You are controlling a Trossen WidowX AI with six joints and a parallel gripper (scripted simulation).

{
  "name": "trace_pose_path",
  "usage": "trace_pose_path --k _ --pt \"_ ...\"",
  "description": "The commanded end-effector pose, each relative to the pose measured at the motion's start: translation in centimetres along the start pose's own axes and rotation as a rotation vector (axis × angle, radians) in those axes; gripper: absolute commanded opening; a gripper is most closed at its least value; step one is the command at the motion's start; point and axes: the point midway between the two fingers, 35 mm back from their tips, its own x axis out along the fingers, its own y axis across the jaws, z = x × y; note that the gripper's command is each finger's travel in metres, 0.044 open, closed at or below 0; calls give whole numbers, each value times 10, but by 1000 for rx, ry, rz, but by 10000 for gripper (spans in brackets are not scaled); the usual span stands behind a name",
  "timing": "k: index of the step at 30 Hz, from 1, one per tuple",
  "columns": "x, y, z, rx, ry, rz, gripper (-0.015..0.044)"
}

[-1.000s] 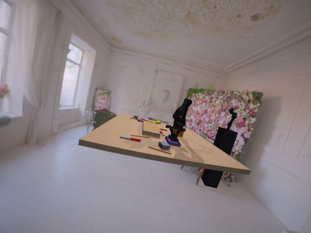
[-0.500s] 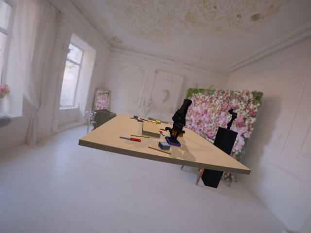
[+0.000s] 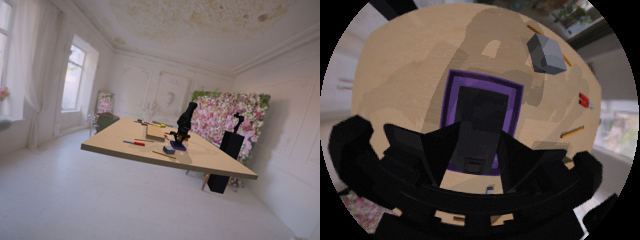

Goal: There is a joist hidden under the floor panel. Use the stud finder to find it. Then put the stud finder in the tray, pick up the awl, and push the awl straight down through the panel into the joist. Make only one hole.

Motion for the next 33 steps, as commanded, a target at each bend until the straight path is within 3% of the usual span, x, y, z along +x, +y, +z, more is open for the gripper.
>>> trace_pose_path --k 1,6,10,14,24,33 --pt "0 0 0 0 1 0 315" --pt "-35 -2 14 0 0 0 440" --pt "-89 0 26 0 0 -1 440" --pt "-75 -11 17 36 -1 -19 440" --pt "-106 -92 -135 556 107 -149 440" --pt "-131 -81 -275 1051 198 -212 440"
